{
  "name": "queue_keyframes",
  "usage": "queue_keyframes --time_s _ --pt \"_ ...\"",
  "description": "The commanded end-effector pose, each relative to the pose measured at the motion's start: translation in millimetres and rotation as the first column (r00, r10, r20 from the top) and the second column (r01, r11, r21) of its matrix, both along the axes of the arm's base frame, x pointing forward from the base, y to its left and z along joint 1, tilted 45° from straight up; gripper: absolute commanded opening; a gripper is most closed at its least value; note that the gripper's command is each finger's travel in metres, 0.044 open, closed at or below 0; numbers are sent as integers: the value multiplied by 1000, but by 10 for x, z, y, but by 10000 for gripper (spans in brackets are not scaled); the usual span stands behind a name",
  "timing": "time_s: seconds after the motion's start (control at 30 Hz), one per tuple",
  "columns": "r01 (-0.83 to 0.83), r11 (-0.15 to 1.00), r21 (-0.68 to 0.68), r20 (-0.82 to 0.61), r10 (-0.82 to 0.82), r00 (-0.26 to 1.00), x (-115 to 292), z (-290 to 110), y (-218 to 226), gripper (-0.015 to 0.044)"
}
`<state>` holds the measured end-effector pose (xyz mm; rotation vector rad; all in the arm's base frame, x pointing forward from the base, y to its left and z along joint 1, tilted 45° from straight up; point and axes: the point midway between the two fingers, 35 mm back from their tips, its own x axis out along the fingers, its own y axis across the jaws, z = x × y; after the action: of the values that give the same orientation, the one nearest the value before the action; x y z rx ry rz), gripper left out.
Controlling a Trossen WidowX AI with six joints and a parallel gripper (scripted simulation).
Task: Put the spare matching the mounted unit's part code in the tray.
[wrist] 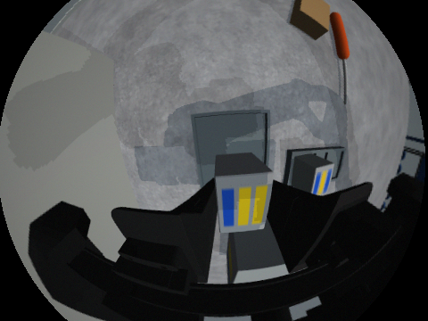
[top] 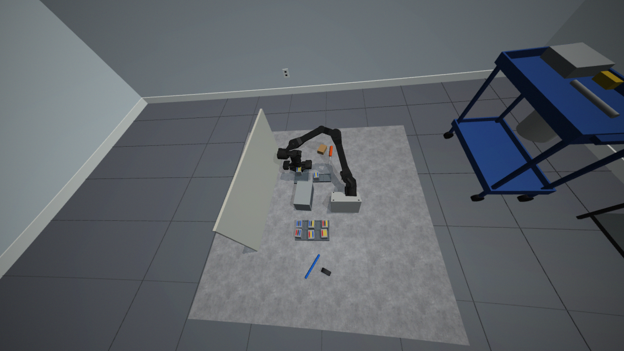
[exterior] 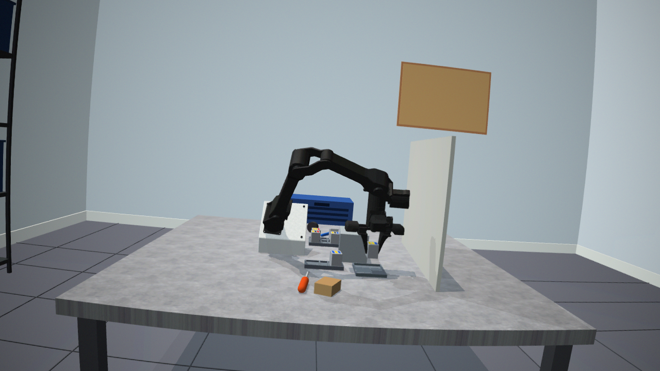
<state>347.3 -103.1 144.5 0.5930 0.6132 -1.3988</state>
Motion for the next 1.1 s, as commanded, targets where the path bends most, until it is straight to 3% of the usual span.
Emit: queue_keyframes --time_s 0.0,1.07 --pt "-6 1000 1 -3 6 1000 -1 -26 -11 0" --pt "-6 1000 -4 -3 6 1000 -12 -207 -213 0"
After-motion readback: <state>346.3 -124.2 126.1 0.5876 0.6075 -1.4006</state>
